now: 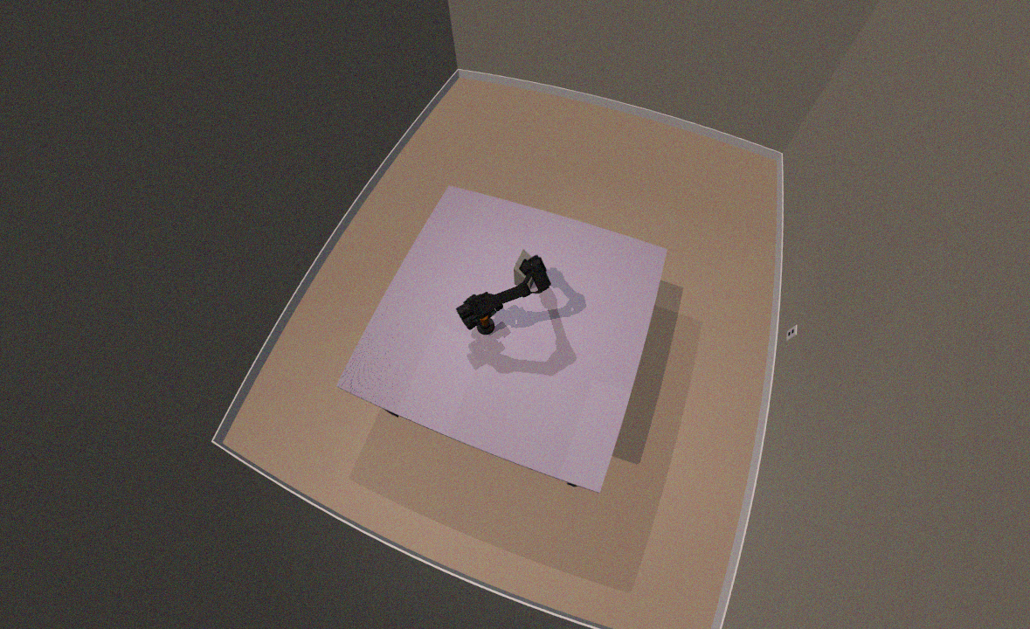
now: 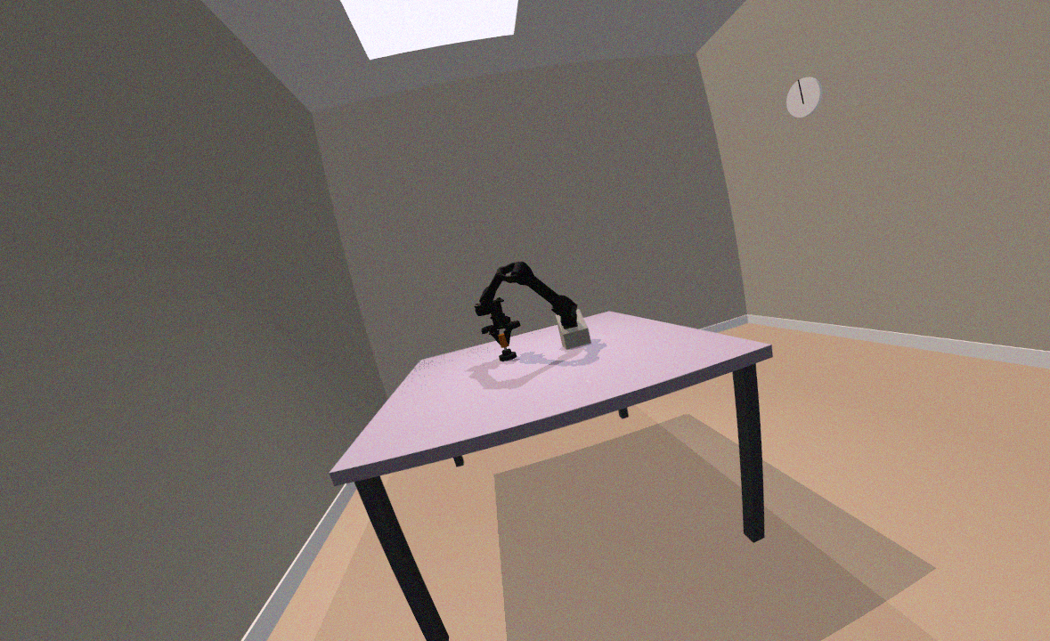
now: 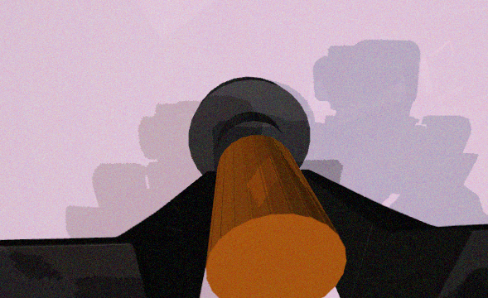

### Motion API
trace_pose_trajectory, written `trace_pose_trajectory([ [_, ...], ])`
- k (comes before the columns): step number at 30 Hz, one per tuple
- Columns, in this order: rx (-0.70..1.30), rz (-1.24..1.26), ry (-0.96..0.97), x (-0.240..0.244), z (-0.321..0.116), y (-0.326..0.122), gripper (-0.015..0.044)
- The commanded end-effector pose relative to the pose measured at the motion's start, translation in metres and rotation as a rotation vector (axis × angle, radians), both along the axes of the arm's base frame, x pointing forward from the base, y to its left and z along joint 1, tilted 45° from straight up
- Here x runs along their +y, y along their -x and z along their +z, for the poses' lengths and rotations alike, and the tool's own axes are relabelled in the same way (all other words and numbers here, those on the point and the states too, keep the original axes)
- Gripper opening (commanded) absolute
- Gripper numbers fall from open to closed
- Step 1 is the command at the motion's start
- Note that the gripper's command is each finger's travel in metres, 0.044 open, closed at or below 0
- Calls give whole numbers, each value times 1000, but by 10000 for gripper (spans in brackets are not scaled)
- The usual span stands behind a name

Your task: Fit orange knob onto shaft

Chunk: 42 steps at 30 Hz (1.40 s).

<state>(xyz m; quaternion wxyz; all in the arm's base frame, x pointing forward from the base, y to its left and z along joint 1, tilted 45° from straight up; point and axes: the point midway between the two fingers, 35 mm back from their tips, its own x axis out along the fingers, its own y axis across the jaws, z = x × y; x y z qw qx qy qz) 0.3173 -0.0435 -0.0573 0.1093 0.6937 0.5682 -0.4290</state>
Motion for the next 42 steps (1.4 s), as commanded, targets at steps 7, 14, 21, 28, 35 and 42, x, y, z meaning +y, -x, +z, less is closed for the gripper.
trace_pose_trajectory([
  [7, 61, -63, 3, -3, 3, -1, 0],
  [14, 146, -152, 4, -1, 1, 0, 0],
  [21, 146, -152, 4, 0, 0, 0, 0],
  [28, 146, -152, 4, 0, -1, -1, 0],
  [35, 146, -152, 4, -2, 2, -1, 0],
  [42, 233, -242, 6, -3, 2, -1, 0],
])
